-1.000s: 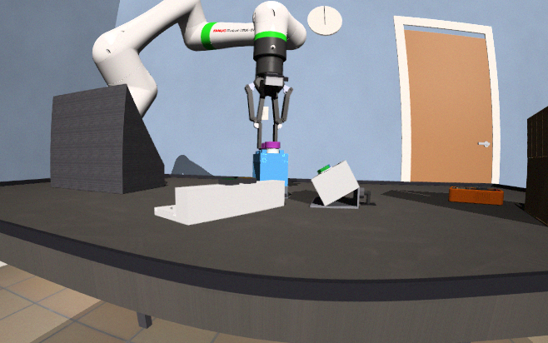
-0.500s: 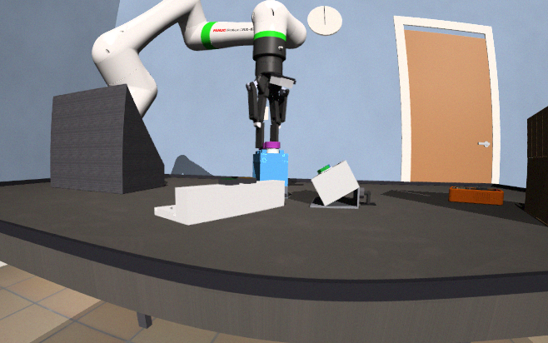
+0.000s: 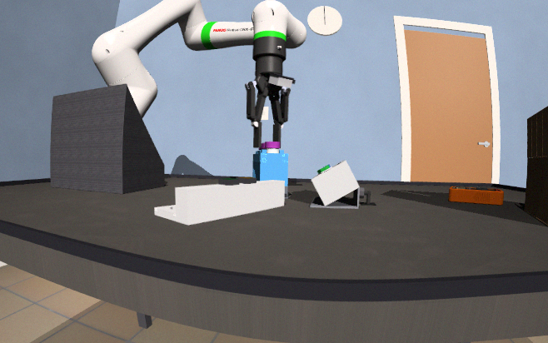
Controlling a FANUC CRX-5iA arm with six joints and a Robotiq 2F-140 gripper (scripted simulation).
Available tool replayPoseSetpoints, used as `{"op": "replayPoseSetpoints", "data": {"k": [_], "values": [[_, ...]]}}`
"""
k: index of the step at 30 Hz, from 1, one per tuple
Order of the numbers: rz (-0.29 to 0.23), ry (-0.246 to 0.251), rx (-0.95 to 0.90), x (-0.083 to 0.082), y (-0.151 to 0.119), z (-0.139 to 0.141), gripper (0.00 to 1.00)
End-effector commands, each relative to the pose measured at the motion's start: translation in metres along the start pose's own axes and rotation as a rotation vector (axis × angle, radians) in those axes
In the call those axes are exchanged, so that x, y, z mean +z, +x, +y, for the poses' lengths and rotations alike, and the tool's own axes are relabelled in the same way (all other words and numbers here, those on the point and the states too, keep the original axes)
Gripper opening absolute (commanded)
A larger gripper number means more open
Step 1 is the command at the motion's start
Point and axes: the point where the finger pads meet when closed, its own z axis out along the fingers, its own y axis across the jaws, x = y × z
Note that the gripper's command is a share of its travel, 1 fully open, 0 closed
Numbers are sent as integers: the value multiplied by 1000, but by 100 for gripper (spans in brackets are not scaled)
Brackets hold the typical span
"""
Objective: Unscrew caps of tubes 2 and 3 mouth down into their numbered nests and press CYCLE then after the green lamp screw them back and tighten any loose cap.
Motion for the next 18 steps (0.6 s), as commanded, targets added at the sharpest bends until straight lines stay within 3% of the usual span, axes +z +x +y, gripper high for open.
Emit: {"op": "replayPoseSetpoints", "data": {"k": [1,13,18], "values": [[3,-1,257,-1,0,0,41],[2,1,863,-1,0,0,41],[3,0,971,-1,0,0,41]]}}
